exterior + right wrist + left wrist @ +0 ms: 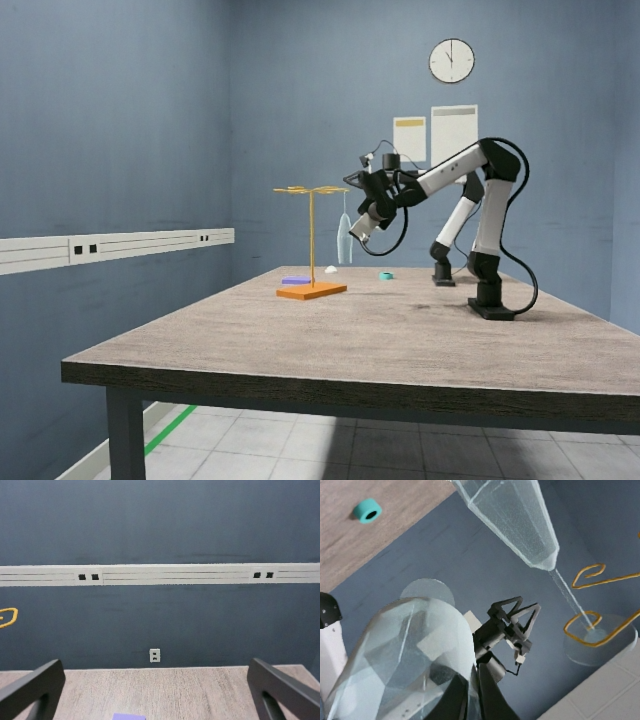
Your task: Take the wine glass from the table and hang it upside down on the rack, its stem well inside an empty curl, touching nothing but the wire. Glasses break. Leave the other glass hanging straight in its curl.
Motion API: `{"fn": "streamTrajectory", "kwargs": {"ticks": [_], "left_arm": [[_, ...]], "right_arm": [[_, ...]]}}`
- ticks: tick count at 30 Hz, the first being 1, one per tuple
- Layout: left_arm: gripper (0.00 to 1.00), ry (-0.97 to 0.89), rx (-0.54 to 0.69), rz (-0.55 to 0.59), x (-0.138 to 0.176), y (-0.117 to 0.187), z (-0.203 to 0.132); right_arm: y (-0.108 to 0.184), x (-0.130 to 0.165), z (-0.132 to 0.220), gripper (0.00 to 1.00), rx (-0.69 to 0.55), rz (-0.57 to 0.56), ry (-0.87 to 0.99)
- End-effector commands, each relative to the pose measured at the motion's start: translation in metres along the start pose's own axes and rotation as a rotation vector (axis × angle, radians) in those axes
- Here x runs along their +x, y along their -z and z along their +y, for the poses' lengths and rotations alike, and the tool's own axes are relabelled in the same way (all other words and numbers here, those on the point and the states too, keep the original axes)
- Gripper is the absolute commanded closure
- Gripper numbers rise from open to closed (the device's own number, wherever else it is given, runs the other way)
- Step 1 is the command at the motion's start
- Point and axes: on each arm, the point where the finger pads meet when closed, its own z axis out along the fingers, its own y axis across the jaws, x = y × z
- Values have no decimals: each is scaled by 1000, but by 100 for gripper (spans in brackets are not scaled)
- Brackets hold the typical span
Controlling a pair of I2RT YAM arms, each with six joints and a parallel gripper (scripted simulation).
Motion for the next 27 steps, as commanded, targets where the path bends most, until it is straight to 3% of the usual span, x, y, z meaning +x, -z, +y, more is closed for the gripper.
{"fn": "streamTrajectory", "kwargs": {"ticks": [1,17,18,27], "left_arm": [[100,-27,0,31,11,0,-1],[100,-40,0,34,15,0,-2],[100,-40,0,34,15,0,-2],[100,-40,0,34,15,0,-2]], "right_arm": [[1,-6,0,0,-3,-6,2],[1,-6,0,0,-3,-6,2],[1,-6,0,85,-3,-6,2],[1,-6,0,85,-3,-6,2]]}}
